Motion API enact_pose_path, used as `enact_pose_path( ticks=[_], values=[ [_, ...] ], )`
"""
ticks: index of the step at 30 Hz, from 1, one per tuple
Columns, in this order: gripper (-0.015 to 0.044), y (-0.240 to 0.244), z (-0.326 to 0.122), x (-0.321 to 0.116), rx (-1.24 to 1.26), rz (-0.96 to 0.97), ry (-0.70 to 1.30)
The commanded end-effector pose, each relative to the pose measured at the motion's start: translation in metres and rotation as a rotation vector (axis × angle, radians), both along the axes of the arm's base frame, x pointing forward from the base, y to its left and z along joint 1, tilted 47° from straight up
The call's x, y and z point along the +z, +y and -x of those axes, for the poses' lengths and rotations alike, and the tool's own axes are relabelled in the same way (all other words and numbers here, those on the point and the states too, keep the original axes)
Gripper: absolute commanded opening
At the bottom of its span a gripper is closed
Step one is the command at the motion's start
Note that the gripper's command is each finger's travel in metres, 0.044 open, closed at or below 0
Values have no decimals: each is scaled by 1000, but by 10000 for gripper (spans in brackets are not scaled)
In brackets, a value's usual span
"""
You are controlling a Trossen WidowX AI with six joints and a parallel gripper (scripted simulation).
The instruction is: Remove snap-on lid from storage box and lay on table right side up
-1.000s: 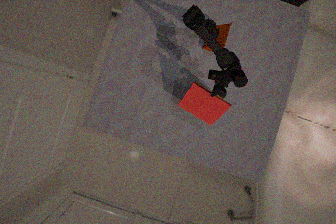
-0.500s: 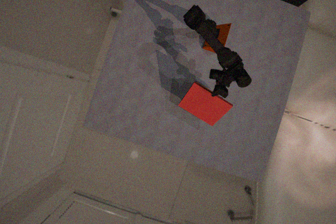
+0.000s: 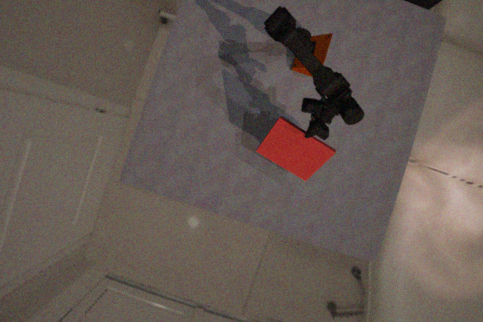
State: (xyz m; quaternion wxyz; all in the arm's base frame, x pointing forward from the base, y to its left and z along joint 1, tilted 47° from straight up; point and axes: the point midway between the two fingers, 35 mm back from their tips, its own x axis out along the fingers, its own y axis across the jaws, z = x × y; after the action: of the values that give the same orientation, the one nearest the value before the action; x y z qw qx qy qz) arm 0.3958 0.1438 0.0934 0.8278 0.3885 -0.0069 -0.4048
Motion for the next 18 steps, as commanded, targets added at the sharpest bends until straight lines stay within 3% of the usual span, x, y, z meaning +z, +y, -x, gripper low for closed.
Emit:
enact_pose_path(
  ticks=[1,18],
  values=[
    [0,-6,3,7,-1,0,-9],
    [0,-27,18,29,-1,2,-8]
  ],
)
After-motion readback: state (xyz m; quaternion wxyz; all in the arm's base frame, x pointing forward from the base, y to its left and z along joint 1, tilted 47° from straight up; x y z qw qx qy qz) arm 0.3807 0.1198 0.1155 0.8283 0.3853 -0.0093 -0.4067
